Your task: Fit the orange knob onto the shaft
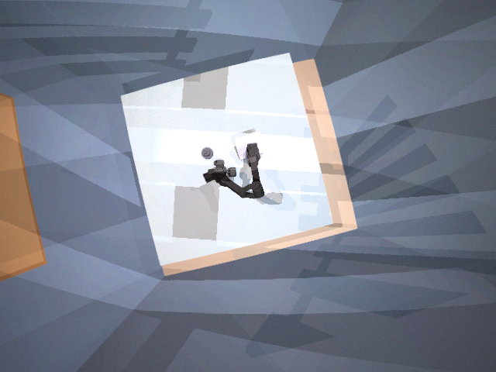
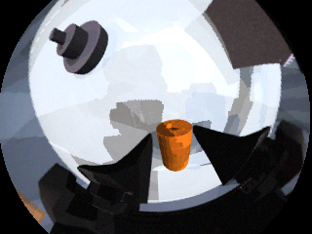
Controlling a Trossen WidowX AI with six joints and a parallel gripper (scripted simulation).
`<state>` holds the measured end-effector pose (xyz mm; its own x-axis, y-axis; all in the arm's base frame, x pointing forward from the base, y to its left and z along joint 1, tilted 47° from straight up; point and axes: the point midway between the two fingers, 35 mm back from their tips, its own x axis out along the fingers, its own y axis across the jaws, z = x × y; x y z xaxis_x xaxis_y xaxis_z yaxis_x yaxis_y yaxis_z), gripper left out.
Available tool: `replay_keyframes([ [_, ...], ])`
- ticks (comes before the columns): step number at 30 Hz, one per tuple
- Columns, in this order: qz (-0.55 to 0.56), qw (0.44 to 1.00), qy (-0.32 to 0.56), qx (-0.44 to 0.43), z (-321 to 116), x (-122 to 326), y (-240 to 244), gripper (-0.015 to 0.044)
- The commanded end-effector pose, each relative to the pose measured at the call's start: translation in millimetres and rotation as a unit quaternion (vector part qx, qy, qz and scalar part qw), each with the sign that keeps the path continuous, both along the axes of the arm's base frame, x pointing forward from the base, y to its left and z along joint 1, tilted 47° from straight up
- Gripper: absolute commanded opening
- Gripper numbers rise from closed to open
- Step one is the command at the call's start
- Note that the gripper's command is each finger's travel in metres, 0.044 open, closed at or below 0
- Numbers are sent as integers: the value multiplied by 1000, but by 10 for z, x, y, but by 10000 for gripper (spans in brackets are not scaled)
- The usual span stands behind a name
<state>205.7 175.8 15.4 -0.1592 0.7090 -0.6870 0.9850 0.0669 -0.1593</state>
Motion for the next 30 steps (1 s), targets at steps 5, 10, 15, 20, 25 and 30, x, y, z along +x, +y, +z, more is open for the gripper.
replay_keyframes([
  [5,-2,1000,2,2,2,1,5,240],
  [10,-2,1000,2,2,2,1,5,227],
  [15,-2,1000,2,2,2,1,5,193],
  [20,-2,1000,2,2,2,1,5,179],
  [25,5,999,-2,-33,43,8,4,179],
  [30,12,997,-5,-76,100,17,9,179],
])
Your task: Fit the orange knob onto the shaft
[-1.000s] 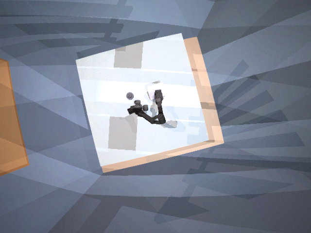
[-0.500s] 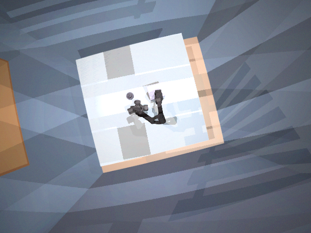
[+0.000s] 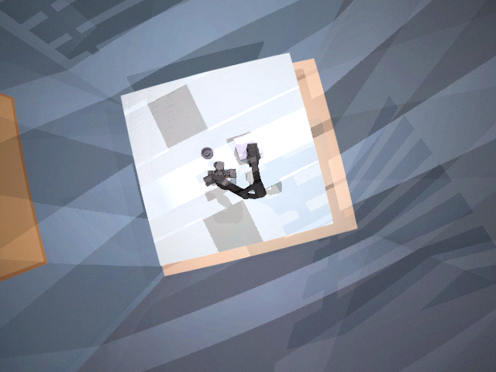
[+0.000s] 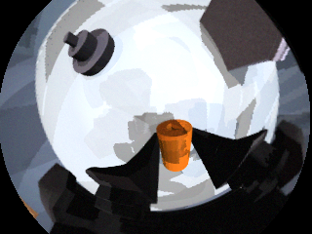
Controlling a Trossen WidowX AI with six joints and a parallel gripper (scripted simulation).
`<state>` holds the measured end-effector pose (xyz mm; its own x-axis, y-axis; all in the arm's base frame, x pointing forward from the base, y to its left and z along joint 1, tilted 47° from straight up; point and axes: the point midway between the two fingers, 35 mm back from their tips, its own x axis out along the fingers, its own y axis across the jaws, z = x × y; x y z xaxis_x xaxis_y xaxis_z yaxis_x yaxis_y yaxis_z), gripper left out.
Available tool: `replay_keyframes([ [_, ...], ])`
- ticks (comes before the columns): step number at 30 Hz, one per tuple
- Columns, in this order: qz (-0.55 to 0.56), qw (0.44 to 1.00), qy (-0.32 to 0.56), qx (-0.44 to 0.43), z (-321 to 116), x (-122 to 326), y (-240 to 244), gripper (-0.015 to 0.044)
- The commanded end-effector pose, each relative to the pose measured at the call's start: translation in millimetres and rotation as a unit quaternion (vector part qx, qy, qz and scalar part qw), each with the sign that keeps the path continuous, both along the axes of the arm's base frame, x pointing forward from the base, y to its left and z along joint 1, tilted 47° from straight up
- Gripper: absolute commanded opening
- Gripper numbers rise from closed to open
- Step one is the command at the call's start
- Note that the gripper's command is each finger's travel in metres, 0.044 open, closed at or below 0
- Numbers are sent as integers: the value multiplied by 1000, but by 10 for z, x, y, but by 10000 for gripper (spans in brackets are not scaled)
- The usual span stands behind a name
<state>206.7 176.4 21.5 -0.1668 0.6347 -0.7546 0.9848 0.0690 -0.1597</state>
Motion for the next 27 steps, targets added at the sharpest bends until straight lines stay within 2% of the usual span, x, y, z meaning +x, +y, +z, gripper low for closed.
replay_keyframes([
  [1,5,999,-3,-36,50,8,4,179],
  [27,41,966,-18,-253,321,43,114,179],
])
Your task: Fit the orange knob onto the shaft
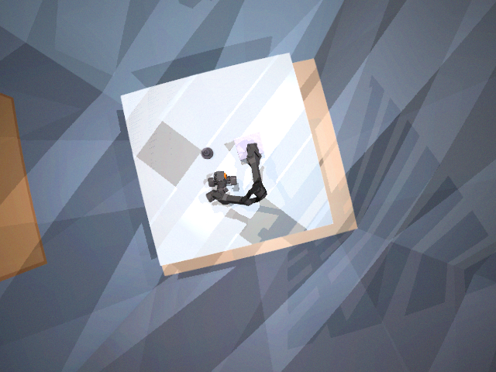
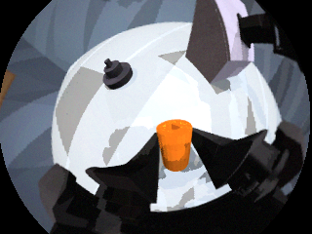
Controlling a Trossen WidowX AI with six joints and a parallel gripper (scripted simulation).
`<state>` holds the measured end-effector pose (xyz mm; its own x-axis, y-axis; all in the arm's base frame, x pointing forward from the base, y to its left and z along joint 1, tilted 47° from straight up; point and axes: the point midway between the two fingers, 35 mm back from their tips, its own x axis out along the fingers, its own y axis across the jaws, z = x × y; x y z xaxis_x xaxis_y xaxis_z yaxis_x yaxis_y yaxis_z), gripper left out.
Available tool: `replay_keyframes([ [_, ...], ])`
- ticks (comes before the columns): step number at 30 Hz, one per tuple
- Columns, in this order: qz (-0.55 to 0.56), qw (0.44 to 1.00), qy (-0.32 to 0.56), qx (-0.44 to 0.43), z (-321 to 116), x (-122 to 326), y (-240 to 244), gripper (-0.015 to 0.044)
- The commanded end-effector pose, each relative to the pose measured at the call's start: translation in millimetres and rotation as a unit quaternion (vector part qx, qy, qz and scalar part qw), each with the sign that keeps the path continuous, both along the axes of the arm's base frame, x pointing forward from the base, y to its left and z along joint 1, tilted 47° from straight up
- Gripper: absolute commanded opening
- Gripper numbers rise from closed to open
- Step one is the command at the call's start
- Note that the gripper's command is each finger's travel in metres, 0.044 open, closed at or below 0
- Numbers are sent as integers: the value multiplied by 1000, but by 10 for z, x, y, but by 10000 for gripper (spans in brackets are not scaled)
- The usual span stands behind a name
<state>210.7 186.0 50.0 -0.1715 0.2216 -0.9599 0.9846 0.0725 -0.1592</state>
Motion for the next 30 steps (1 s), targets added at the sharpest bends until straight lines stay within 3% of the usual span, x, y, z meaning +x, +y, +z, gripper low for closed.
replay_keyframes([
  [1,4,999,-2,-36,46,5,25,179],
  [30,44,959,-19,-278,260,19,270,179],
])
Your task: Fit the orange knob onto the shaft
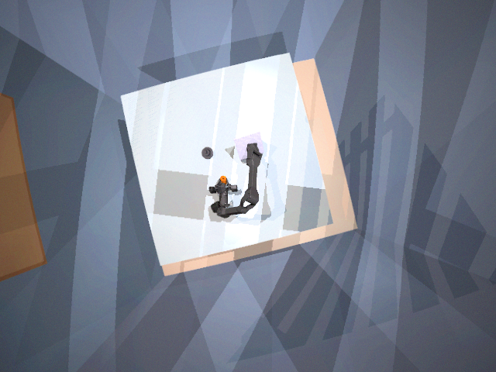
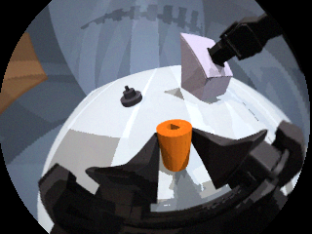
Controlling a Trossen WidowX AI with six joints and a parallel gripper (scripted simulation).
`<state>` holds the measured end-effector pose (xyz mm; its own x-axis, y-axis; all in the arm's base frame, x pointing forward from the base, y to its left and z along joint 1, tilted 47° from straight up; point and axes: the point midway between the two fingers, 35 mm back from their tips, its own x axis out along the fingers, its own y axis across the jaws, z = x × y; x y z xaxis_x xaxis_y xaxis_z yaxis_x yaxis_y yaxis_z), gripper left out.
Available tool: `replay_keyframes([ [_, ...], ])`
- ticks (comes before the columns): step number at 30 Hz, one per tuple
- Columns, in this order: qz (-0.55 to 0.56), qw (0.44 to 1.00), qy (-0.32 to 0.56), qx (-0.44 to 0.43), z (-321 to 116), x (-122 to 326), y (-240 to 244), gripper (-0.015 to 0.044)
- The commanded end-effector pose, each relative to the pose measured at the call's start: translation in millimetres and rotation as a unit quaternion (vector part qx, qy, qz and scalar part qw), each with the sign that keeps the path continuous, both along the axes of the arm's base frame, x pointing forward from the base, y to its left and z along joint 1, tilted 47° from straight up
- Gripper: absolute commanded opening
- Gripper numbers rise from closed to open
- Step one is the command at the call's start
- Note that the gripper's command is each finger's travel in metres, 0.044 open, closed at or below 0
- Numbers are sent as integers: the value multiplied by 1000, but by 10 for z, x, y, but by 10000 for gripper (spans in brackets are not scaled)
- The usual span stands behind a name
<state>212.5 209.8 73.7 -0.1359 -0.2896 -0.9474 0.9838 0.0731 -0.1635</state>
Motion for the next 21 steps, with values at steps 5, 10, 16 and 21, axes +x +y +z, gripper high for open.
replay_keyframes([
  [5,1,1000,-2,-16,32,2,30,179],
  [10,2,1000,-2,-23,21,0,27,258],
  [16,2,1000,-2,-23,21,0,27,260],
  [21,2,1000,-2,-23,21,0,27,260],
])
